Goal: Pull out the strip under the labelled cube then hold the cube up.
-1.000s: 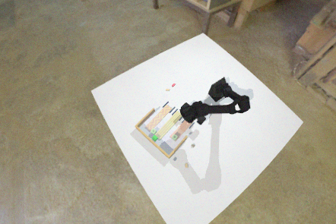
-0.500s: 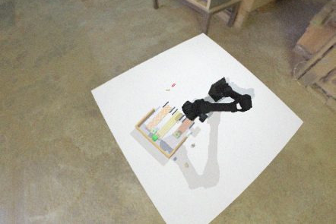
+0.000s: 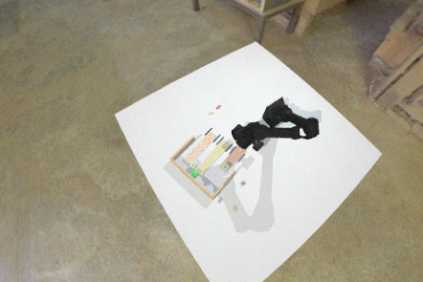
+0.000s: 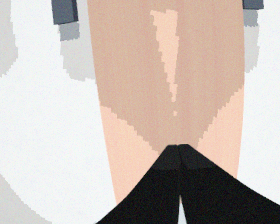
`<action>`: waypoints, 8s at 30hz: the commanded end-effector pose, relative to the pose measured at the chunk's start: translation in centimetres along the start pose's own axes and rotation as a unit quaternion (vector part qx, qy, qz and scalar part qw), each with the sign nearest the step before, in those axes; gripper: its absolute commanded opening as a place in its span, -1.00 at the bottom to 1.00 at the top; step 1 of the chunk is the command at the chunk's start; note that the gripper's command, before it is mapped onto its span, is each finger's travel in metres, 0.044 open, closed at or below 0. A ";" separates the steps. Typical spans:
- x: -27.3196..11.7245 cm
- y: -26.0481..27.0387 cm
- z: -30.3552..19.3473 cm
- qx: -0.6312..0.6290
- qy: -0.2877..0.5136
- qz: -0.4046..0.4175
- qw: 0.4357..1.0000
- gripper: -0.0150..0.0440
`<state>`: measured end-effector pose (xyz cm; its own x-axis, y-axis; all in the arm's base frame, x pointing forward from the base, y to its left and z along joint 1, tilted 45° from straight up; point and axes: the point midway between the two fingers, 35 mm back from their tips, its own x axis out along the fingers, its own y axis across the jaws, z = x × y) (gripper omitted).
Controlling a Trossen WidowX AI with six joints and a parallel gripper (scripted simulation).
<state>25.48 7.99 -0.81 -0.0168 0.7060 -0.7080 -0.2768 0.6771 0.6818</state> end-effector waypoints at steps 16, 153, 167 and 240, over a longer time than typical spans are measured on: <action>0.3 -0.1 -3.7 0.003 0.011 -0.001 1.000 -0.49; -2.7 1.2 13.8 -0.096 0.008 -0.001 0.995 0.36; -0.5 1.3 13.6 -0.096 0.007 0.000 0.995 0.36; -8.7 1.3 4.4 -0.094 0.010 -0.001 0.996 -0.49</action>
<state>29.56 3.73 6.98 -0.0343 0.7021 -0.7112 -0.4469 0.6258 0.6393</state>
